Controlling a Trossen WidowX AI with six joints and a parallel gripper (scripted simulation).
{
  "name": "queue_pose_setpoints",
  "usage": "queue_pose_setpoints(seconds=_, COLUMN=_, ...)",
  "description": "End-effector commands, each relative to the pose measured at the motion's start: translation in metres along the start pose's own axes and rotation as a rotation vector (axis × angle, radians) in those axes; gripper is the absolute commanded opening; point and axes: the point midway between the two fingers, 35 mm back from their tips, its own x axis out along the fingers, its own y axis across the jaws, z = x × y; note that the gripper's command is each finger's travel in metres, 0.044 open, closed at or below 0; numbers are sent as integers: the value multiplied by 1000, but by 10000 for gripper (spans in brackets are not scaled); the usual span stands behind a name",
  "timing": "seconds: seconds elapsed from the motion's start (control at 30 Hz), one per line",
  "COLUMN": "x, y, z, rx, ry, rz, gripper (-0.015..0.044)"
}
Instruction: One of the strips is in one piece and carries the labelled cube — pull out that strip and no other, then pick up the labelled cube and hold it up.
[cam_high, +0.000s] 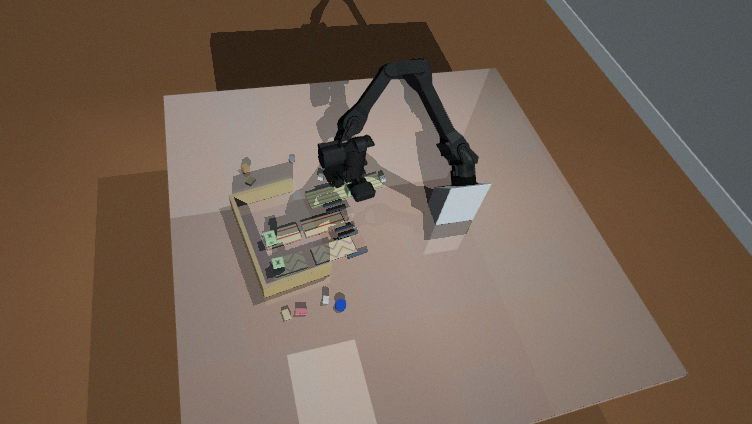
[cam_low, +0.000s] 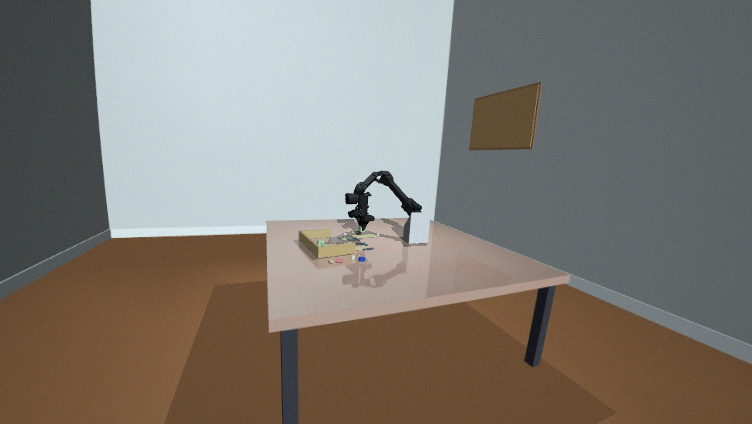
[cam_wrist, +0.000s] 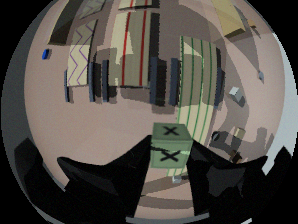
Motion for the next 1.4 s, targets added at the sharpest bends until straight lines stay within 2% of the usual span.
queue_pose_setpoints(seconds=0.0, x=0, y=7, z=-15, rx=6, ry=-3, rz=4, gripper=0)
queue_pose_setpoints(seconds=0.3, x=0, y=15, z=-35, rx=5, ry=-3, rz=4, gripper=0)
queue_pose_setpoints(seconds=0.57, x=-35, y=16, z=-35, rx=5, ry=-3, rz=5, gripper=0)
queue_pose_setpoints(seconds=1.37, x=-35, y=16, z=-35, rx=5, ry=-3, rz=5, gripper=0)
